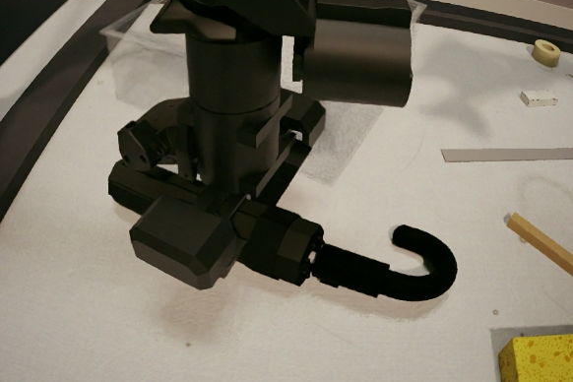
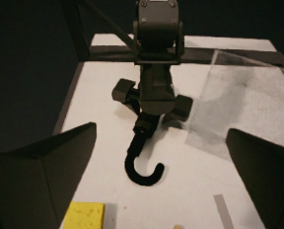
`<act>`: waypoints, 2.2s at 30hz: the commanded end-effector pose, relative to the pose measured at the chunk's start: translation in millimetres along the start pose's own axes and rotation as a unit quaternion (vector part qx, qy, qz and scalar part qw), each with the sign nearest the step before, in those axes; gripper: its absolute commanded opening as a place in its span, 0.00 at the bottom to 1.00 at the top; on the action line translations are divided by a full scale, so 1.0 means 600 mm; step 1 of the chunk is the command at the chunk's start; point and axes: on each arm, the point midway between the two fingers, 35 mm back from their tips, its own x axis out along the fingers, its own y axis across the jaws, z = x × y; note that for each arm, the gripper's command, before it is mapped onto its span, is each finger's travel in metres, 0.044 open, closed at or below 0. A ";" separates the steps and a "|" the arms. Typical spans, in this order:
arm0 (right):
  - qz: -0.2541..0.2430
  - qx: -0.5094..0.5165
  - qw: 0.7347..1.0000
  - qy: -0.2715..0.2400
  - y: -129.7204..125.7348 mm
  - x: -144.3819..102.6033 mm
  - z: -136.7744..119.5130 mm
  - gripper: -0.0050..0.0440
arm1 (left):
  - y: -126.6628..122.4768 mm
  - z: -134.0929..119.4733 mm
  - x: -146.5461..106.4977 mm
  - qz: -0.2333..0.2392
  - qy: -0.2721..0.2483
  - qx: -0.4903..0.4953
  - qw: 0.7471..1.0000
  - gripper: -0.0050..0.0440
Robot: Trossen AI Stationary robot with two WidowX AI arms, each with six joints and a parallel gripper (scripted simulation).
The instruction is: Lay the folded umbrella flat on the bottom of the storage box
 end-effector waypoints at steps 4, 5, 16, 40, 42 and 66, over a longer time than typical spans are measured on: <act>-0.001 -0.001 1.000 -0.013 -0.001 -0.010 0.017 0.92 | -0.002 -0.006 -0.010 -0.003 0.010 -0.001 1.000 0.69; -0.001 -0.001 1.000 -0.013 -0.001 -0.010 0.017 0.92 | -0.002 -0.006 -0.010 -0.003 0.010 -0.001 1.000 0.69; -0.001 -0.001 1.000 -0.013 -0.001 -0.010 0.017 0.92 | -0.002 -0.006 -0.010 -0.003 0.010 -0.001 1.000 0.53; -0.001 -0.001 1.000 -0.013 -0.001 -0.010 0.017 0.92 | -0.003 -0.007 -0.209 -0.008 0.021 -0.002 1.000 0.10; -0.001 -0.001 1.000 -0.013 -0.001 -0.010 0.017 0.92 | -0.003 -0.006 -0.223 -0.007 0.018 -0.002 1.000 0.10; -0.109 0.059 0.992 -0.024 -0.017 0.005 0.022 0.92 | -0.129 0.054 -0.302 -0.005 0.008 0.000 1.000 0.00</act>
